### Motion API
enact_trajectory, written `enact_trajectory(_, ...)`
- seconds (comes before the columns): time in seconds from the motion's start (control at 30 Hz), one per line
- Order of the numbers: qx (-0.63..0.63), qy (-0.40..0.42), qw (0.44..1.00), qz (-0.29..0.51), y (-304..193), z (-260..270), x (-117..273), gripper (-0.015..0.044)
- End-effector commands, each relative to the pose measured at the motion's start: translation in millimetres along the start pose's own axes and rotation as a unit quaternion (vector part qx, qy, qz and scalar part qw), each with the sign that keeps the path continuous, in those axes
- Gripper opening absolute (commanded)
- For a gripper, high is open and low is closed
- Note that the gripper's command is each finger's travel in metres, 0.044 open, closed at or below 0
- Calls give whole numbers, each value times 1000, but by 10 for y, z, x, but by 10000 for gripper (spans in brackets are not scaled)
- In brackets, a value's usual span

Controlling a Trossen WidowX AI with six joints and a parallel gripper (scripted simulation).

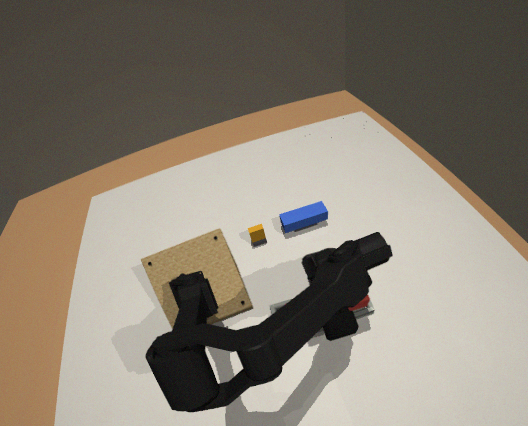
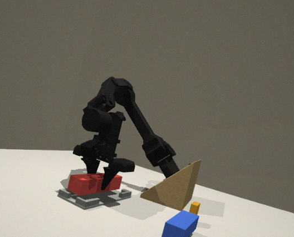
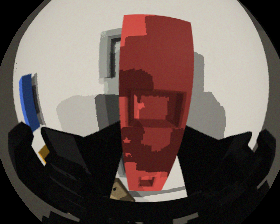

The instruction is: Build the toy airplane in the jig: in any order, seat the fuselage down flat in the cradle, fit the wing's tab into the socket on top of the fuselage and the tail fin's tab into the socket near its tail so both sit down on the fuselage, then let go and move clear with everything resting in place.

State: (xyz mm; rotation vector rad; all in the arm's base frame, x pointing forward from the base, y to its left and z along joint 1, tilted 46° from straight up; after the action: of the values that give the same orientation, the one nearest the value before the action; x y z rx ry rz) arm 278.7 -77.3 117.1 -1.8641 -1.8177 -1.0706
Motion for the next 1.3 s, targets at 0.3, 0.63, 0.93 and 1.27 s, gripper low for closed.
enact_trajectory(0.3, -1, 0, 1000, 0, 2, -3, 3, 216)
enact_trajectory(0.63, -1, 0, 1000, 0, 2, -3, 3, 440)
enact_trajectory(0.93, 0, 5, 1000, 2, 41, 39, 368, 440)
enact_trajectory(1.27, 3, 0, 1000, 1, 25, 47, 1059, 440)
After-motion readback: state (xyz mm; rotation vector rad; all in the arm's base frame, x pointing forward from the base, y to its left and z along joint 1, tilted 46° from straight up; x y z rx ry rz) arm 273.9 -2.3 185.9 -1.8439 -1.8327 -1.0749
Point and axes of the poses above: the point midway between the two fingers, 35 mm back from their tips, its own x axis back along the fingers, its own z axis across the jaws, y = z × x, the point moved 2 cm from there along x, back along the fingers, and after that the axes turned 10 degrees about -x, right-handed, at the moved point
